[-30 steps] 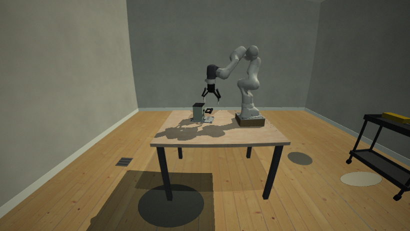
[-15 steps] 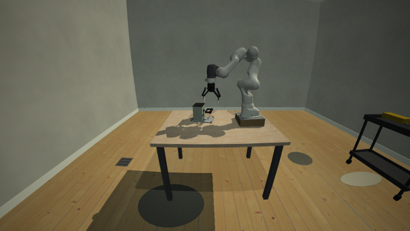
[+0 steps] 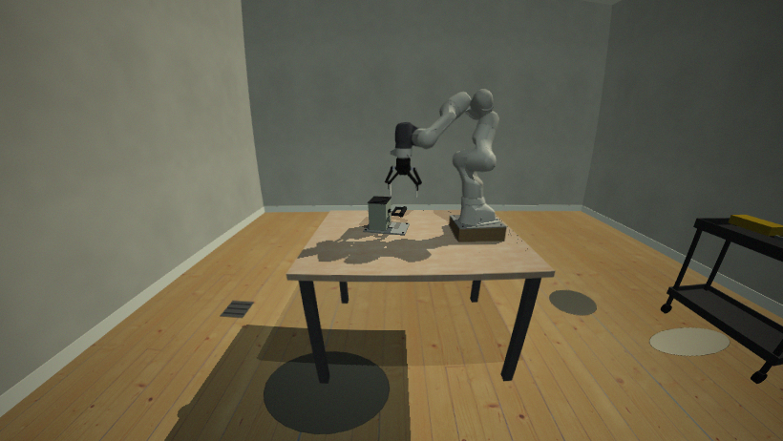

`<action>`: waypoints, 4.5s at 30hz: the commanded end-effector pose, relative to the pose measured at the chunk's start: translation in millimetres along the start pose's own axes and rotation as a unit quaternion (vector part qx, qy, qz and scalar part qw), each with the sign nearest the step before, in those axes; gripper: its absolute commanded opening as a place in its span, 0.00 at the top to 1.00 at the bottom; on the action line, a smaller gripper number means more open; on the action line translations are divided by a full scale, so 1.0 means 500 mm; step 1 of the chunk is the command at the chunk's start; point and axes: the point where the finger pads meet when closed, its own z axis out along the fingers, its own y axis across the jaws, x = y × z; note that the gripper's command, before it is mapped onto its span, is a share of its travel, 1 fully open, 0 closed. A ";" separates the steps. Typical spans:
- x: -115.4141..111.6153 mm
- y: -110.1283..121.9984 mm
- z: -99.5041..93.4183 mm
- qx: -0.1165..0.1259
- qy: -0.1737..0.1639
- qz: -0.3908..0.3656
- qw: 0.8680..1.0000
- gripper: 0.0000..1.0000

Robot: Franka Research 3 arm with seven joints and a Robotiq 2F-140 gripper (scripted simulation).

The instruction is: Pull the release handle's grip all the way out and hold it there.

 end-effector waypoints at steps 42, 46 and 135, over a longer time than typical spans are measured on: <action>0.010 0.000 -0.002 -0.002 -0.010 -0.017 1.000 1.00; 0.010 0.000 -0.002 -0.002 -0.010 -0.017 1.000 1.00; 0.009 0.000 0.013 -0.003 -0.010 -0.017 1.000 0.68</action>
